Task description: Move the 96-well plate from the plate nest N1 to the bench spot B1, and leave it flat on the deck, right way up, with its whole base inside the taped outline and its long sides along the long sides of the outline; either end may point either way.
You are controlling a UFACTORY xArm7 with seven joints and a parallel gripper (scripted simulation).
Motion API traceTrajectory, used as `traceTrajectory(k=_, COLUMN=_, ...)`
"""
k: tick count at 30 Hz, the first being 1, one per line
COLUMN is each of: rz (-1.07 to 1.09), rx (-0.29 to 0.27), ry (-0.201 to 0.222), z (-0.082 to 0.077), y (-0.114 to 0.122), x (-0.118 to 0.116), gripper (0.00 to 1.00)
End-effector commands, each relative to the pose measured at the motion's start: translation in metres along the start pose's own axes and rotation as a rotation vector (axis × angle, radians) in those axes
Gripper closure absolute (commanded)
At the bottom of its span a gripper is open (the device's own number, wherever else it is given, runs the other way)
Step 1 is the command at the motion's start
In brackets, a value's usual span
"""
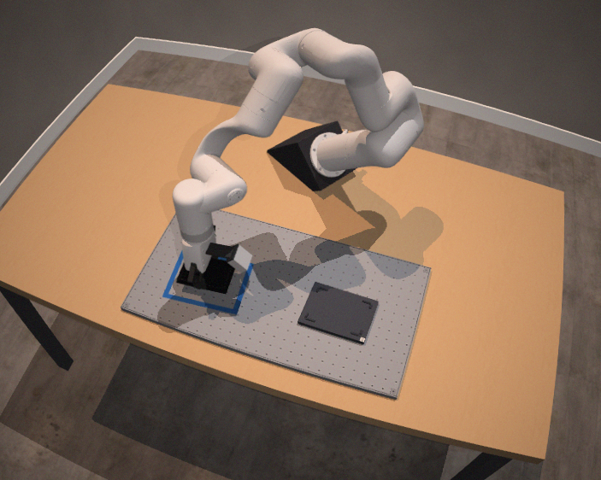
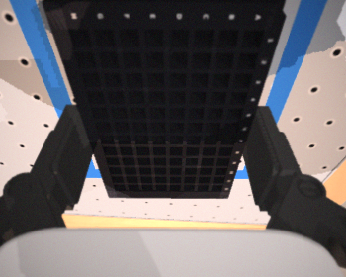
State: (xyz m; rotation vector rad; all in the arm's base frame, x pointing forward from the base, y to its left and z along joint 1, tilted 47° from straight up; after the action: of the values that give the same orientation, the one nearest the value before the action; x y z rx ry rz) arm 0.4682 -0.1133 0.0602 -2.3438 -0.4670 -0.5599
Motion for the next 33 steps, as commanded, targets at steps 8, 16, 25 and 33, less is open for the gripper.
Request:
traceTrajectory(k=8, rz=0.0, rx=-0.003, ry=0.002, z=0.013, y=0.0009, x=0.0006, gripper=1.0)
traceTrajectory(k=16, rz=0.0, rx=-0.003, ry=0.002, z=0.013, y=0.0009, x=0.0006, gripper=1.0)
traceTrajectory(k=25, rz=0.0, rx=-0.003, ry=0.002, z=0.0129, y=0.0009, x=0.0006, gripper=1.0)
traceTrajectory(k=33, rz=0.0, rx=-0.003, ry=0.002, z=0.014, y=0.0008, x=0.0006, gripper=1.0)
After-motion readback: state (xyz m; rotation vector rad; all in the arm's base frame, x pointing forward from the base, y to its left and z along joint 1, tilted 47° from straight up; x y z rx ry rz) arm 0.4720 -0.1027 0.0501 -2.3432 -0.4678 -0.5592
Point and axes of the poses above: the point where the finger pads meet when closed, its own z axis out along the fingers, its own x axis across the jaws, y = z × x, the point moved 2 cm from there along -z, back along the fingers, and after that the axes turned 7 degrees about -z, right-handed, at the moved point
